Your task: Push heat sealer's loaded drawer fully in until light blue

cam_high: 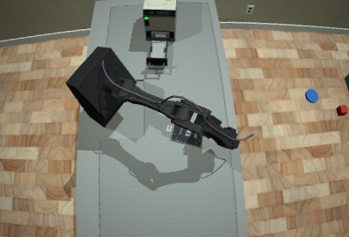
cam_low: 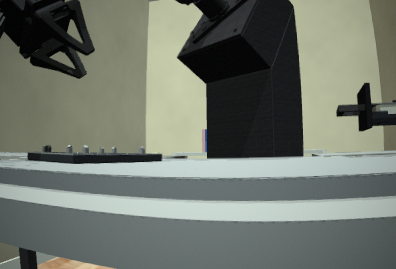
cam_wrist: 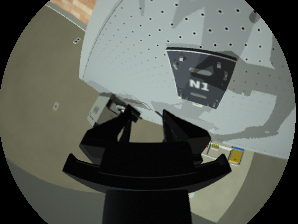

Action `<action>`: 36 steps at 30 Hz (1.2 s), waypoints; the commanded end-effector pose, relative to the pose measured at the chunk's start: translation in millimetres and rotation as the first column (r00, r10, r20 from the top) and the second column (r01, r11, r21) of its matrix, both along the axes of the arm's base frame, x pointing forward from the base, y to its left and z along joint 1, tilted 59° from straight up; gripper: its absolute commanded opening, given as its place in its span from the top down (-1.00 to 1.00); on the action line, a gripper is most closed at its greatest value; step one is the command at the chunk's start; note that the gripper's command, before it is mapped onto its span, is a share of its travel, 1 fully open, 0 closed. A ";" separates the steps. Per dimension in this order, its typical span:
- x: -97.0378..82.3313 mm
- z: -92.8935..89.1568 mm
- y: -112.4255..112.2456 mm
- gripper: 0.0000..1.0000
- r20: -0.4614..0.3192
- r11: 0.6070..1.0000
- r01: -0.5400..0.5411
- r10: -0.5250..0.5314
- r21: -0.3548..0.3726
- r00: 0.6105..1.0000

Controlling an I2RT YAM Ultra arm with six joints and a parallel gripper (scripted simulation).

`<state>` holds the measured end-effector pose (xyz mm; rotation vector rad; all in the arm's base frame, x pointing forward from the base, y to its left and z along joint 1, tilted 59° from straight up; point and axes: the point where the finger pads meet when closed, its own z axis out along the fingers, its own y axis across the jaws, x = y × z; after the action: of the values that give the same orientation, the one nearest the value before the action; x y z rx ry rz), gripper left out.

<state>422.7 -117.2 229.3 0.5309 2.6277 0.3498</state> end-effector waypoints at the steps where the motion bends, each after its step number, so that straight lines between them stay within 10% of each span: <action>1: -0.6 10.7 8.6 0.10 0.035 1.000 -0.004 0.004 -0.023 0.999; 36: -15.6 -43.2 113.6 0.10 -0.158 0.948 -0.301 0.284 -0.099 0.946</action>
<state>404.3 -13.1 168.7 0.2016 2.8833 0.2723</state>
